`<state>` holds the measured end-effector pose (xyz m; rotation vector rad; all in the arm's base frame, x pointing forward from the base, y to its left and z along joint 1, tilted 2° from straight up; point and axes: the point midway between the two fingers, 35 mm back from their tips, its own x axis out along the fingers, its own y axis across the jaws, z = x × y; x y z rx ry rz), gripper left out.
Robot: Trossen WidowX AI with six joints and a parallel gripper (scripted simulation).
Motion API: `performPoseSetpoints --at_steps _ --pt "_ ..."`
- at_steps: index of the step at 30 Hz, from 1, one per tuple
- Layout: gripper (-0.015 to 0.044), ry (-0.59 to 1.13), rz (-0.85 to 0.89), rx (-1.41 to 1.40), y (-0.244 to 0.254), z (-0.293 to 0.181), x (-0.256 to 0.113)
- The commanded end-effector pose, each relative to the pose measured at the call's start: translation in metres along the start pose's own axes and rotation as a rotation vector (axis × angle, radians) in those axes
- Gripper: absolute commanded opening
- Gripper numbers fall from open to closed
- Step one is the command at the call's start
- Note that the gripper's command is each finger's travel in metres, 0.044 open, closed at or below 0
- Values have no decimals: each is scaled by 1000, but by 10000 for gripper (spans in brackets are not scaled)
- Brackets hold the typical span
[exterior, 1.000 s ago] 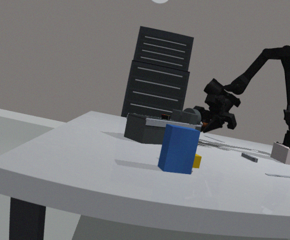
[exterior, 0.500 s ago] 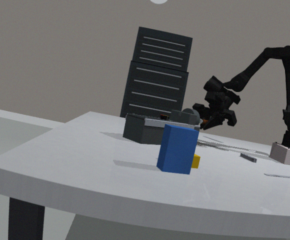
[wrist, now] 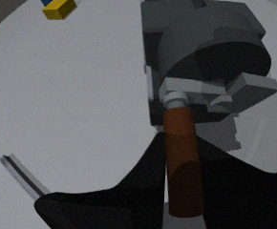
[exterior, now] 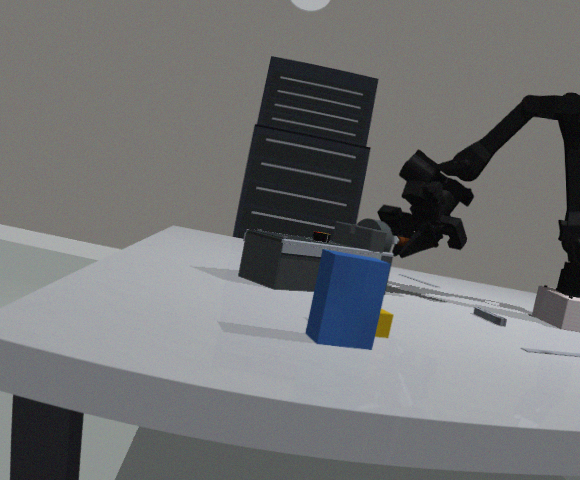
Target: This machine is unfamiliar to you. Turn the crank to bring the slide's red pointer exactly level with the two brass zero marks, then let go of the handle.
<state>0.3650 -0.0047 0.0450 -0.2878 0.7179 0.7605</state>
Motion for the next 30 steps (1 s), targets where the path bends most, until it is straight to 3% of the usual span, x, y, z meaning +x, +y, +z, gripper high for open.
performPoseSetpoints --at_steps 1,30 --pt "0 -16 -5 -9 -2 6 -7" --pt "0 -15 -6 -9 -7 11 -12"
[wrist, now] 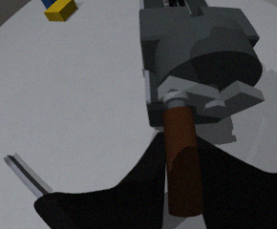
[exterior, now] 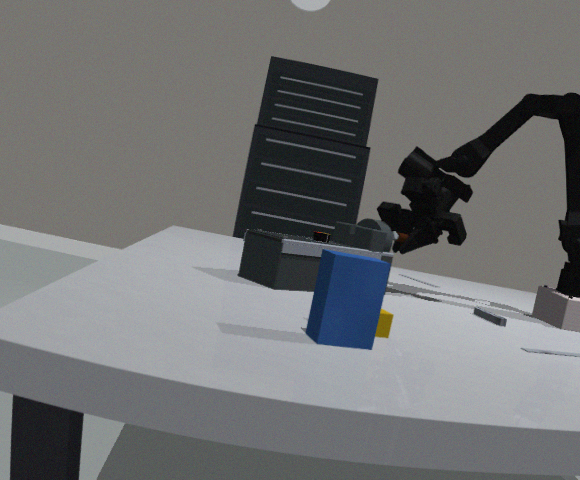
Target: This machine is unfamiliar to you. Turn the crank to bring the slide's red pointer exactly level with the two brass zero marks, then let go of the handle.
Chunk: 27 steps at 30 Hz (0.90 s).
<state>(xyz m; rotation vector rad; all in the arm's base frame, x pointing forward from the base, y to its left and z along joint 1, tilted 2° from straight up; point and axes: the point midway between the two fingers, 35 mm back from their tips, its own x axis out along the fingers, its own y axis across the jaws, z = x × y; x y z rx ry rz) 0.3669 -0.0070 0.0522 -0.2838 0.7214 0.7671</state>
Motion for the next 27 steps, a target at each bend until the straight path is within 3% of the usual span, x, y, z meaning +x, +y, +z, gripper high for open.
performPoseSetpoints --at_steps 1,27 --pt "0 -17 -14 -11 -4 6 -6" --pt "0 -17 -14 -11 -6 7 -8"
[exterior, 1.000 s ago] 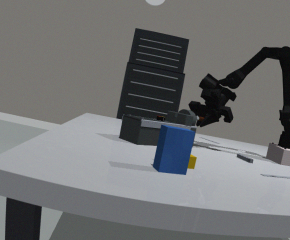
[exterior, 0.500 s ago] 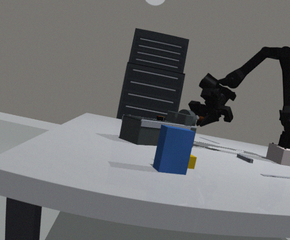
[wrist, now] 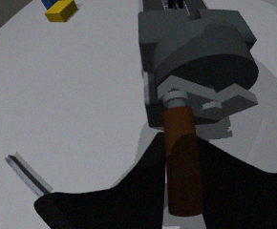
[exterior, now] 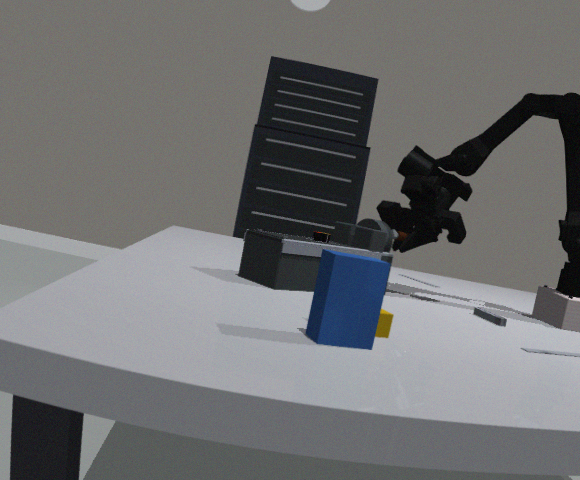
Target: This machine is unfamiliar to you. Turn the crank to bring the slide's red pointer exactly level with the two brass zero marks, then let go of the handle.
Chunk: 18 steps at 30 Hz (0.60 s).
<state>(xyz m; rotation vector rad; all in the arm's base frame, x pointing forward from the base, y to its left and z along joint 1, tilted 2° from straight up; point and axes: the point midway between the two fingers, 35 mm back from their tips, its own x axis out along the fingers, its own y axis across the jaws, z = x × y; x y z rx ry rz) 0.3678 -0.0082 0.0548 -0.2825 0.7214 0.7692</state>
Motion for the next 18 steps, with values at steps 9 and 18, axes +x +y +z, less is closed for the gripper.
performPoseSetpoints --at_steps 9,18 --pt "0 -16 -16 -12 -5 6 -7" --pt "0 -16 -16 -12 -6 6 -7"
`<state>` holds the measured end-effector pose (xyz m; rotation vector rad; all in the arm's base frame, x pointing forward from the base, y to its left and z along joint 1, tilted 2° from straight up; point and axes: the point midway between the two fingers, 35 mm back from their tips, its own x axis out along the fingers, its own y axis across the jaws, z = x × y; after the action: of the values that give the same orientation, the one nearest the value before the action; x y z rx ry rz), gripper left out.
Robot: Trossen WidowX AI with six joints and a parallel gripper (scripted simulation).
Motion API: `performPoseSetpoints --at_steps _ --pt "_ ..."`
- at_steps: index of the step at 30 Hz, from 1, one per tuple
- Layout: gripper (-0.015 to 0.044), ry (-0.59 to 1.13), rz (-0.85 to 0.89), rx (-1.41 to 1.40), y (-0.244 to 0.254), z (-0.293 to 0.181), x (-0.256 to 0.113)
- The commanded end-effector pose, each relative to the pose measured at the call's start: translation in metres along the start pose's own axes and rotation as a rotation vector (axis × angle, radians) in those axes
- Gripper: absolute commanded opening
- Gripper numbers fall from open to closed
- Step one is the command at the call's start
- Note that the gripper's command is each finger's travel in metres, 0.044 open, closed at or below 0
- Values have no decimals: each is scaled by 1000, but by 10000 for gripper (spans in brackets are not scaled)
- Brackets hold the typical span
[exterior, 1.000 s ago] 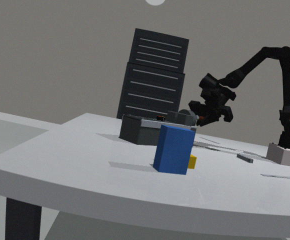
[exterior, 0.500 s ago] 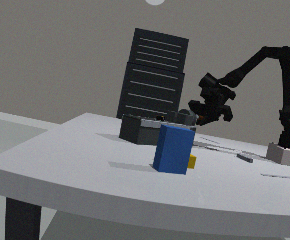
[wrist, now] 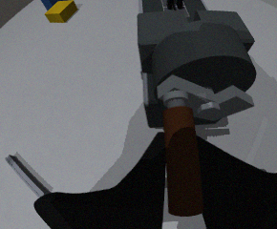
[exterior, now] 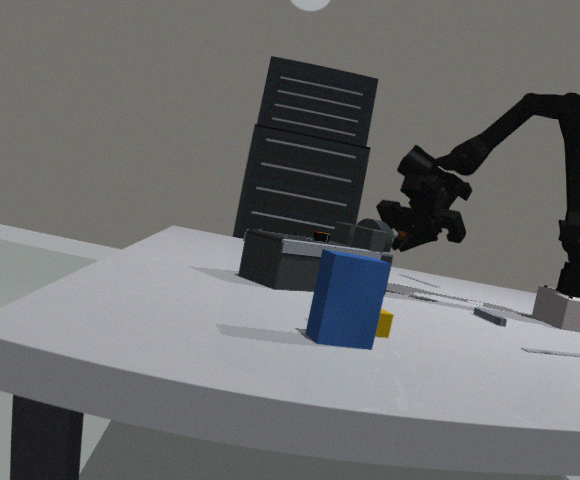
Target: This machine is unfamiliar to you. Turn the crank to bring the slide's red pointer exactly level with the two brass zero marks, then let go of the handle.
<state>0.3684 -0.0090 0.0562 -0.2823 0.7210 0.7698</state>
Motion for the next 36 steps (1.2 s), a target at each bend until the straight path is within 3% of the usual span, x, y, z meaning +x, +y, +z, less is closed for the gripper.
performPoseSetpoints --at_steps 1,36 --pt "0 -16 -17 -12 -5 5 -6" --pt "0 -16 -17 -12 -8 7 -8"
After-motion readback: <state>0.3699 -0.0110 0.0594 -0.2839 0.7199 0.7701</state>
